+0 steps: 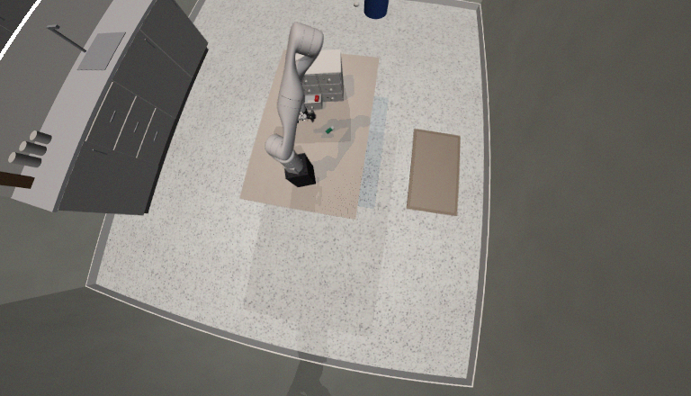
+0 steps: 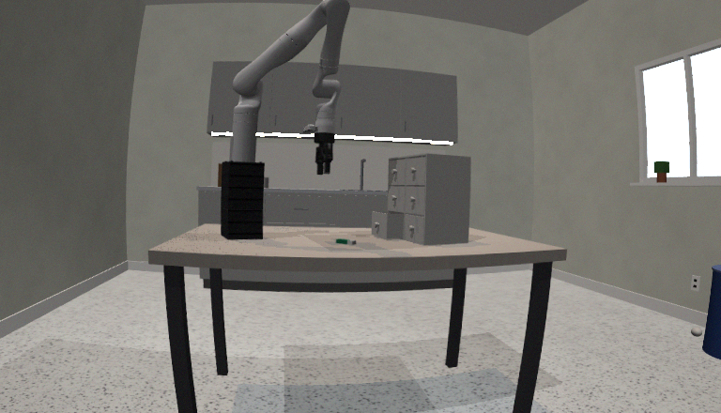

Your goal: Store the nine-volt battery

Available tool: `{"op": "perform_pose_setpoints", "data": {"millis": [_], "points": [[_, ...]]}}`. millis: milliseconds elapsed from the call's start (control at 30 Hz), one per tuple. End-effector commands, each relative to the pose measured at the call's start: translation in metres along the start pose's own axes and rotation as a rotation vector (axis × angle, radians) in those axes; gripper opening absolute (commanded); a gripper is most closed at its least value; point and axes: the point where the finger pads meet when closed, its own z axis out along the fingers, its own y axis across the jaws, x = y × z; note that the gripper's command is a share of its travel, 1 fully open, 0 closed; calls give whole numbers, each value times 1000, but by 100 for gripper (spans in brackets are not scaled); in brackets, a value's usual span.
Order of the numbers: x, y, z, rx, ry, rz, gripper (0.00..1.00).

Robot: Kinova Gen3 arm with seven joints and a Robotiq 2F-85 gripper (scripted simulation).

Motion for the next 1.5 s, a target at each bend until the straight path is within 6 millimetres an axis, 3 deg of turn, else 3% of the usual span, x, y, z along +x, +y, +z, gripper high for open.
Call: {"op": "perform_pose_setpoints", "data": {"millis": [0, 333, 767, 867, 1167, 1467], "points": [[1, -2, 1, 7, 3, -2, 100], [10, -22, 12, 66, 24, -15, 100], [23, -87, 43, 268, 37, -72, 100], [23, -93, 46, 287, 32, -79, 100], [6, -134, 70, 435, -69, -146, 100], [-22, -141, 87, 486, -223, -190, 100]]}}
